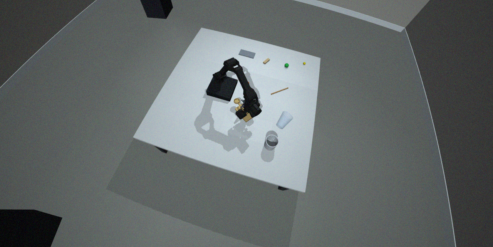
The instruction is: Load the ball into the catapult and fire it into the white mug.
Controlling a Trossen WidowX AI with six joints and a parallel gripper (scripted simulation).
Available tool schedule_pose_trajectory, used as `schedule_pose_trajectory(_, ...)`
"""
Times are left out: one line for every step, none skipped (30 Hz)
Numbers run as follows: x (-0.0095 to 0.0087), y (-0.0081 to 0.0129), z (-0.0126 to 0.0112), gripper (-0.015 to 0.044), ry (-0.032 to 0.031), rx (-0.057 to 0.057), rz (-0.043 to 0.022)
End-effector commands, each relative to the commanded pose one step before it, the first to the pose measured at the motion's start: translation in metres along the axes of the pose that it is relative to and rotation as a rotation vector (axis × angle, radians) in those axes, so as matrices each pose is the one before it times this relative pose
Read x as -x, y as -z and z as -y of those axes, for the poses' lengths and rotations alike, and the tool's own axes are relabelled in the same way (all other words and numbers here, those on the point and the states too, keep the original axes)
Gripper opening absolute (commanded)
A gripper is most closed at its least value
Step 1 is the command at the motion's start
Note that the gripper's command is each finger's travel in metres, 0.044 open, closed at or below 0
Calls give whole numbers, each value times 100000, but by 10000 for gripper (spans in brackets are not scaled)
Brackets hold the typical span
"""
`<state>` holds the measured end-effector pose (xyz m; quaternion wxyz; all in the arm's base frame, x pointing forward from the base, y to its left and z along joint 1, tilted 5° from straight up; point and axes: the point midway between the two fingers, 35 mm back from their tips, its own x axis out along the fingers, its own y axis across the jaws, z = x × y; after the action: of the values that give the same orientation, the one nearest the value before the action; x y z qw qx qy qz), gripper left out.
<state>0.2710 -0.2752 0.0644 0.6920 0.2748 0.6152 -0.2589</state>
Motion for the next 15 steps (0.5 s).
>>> schedule_pose_trajectory(-466, 68, -12, 0, -29, -360, -54)
schedule_pose_trajectory(-163, 9, -1, 0, -2, -6, -14)
schedule_pose_trajectory(-163, 10, -1, 0, -2, -6, -14)
schedule_pose_trajectory(-163, 10, -1, 0, -2, -6, -14)
schedule_pose_trajectory(-163, 11, -1, 0, -2, -6, -14)
schedule_pose_trajectory(-162, 12, -1, 0, -2, -6, -14)
schedule_pose_trajectory(-162, 13, -1, 0, -2, -6, -15)
schedule_pose_trajectory(-162, 14, -1, 0, -2, -6, -15)
schedule_pose_trajectory(-162, 15, -1, 0, -2, -6, -15)
schedule_pose_trajectory(324, -95, 9, 0, 19, 434, 150)
schedule_pose_trajectory(0, 0, 0, 0, 0, 0, 0)
schedule_pose_trajectory(0, 0, 0, 0, 0, 0, 0)
schedule_pose_trajectory(0, 0, 0, 0, 0, 0, 0)
schedule_pose_trajectory(0, 0, 0, 0, 0, 0, 0)
schedule_pose_trajectory(0, 0, 0, 0, 0, 0, 0)
